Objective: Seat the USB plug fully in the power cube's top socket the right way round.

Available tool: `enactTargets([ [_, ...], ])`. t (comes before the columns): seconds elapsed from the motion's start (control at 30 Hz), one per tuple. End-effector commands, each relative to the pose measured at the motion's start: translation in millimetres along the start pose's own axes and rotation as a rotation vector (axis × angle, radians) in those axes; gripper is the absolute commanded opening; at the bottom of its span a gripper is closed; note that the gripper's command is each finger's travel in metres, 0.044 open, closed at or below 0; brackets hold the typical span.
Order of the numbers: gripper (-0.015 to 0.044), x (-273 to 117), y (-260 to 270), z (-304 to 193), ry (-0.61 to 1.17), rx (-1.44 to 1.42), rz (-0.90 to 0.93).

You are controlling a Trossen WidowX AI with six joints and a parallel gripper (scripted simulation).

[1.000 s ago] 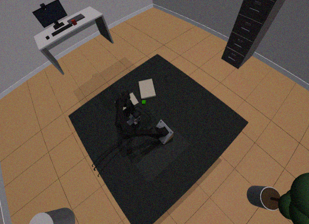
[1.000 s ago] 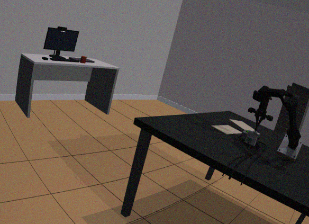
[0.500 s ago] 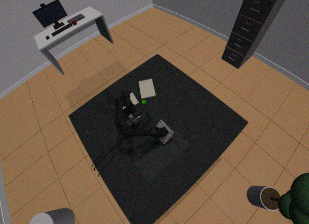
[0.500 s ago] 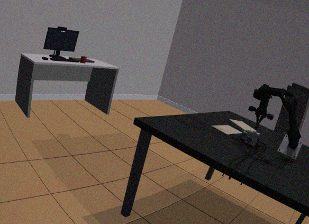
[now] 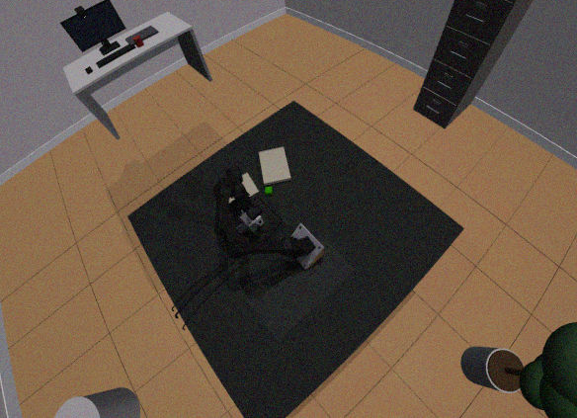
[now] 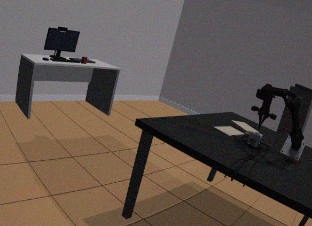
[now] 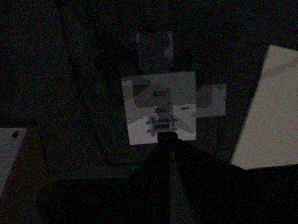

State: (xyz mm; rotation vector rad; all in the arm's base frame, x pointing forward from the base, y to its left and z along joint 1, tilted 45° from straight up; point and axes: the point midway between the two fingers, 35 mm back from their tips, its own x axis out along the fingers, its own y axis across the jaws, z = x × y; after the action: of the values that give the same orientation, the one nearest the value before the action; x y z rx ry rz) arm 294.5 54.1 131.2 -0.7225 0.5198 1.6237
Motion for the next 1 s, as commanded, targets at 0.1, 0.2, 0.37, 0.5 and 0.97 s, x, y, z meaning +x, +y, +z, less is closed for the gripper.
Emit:
enactTargets([
  [0.1, 0.0000, 0.7, 0.3, 0.0, 0.000, 0.121, 0.001],
  [0.2, 0.0000, 0.8, 0.3, 0.0, 0.000, 0.206, 0.001],
  [0.37, 0.0000, 0.8, 0.3, 0.0, 0.000, 0.339, 0.001],
  [0.5, 0.0000, 0.8, 0.3, 0.0, 0.000, 0.443, 0.001],
  [0.97, 0.0000, 0.8, 0.3, 0.0, 0.001, 0.809, 0.001],
])
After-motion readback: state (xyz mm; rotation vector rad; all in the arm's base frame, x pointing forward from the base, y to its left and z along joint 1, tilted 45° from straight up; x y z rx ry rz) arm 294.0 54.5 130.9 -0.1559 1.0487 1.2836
